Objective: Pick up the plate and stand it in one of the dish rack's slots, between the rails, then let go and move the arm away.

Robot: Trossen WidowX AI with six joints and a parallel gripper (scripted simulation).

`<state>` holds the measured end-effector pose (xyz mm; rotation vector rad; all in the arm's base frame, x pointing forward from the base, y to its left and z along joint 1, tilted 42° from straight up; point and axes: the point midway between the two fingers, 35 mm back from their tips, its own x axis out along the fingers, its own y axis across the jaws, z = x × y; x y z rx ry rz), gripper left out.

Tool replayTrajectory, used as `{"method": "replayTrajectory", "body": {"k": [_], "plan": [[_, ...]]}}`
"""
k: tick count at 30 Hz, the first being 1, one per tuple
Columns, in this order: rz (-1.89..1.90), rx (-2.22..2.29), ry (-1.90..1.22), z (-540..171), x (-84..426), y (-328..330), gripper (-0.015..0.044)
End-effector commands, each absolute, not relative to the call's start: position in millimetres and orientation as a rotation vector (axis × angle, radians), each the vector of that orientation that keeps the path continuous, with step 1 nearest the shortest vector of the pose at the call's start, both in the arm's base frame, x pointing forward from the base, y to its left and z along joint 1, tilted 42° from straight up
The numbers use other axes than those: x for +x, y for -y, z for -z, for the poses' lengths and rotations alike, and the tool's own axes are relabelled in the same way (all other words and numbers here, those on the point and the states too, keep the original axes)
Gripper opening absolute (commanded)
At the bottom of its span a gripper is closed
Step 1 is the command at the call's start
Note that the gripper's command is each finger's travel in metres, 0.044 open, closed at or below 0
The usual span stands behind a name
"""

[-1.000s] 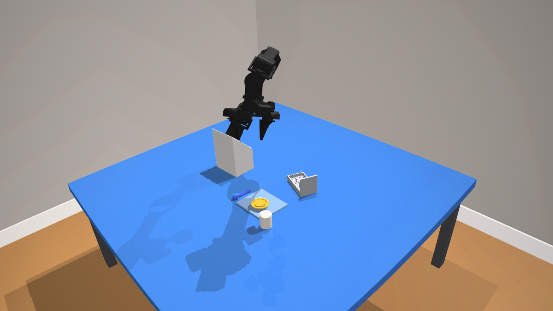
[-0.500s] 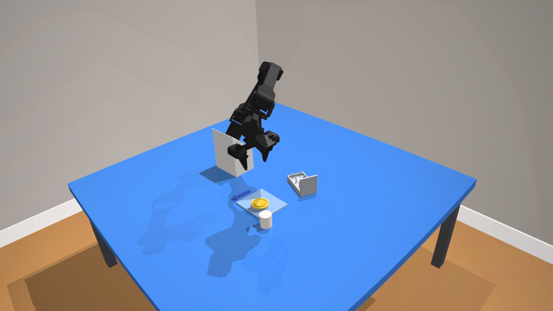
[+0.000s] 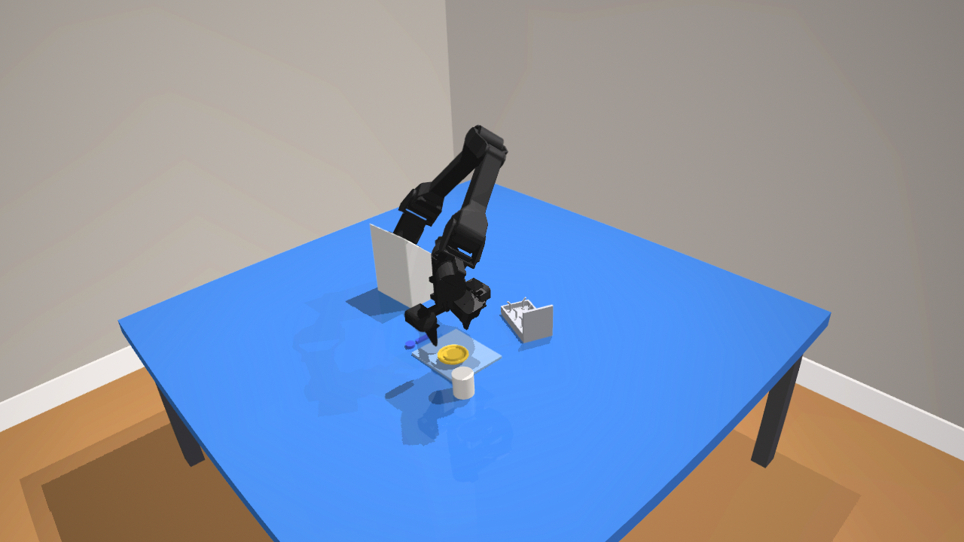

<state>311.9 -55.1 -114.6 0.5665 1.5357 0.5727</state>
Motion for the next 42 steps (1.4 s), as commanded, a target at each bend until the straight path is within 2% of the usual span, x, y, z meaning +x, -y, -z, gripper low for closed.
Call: {"method": "replayTrajectory", "body": {"k": [1, 42], "plan": [[-0.56, 0.564, -1.51, 112, 316, 59, 0.04], [-0.563, 0.567, -1.509, 157, 313, 18, 0.0393]]}}
